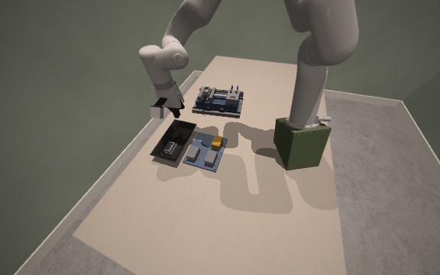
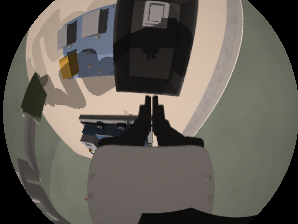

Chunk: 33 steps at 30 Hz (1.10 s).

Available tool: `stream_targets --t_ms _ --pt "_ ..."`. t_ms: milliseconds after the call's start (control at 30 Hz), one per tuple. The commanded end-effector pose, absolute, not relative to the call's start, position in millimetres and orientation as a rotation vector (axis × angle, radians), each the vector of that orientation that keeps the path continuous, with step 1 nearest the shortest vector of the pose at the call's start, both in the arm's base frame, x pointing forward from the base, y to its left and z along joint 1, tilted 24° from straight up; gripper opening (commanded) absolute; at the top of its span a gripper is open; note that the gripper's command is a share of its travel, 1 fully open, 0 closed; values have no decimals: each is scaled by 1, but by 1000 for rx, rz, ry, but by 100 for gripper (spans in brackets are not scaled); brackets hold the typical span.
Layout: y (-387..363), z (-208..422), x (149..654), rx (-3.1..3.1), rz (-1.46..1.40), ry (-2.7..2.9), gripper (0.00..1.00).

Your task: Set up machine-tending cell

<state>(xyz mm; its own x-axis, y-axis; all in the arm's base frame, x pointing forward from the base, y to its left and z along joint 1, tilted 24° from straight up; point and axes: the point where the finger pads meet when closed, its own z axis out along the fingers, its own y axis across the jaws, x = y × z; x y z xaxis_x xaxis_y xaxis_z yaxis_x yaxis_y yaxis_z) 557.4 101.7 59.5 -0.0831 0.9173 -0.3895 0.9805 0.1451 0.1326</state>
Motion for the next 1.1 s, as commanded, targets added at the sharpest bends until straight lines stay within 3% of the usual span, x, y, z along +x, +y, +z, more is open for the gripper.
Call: stream_targets --t_ms 0,1067 --pt "104 65 558 1818 -222 2050 0" --pt "126 118 547 1818 -222 2050 0"
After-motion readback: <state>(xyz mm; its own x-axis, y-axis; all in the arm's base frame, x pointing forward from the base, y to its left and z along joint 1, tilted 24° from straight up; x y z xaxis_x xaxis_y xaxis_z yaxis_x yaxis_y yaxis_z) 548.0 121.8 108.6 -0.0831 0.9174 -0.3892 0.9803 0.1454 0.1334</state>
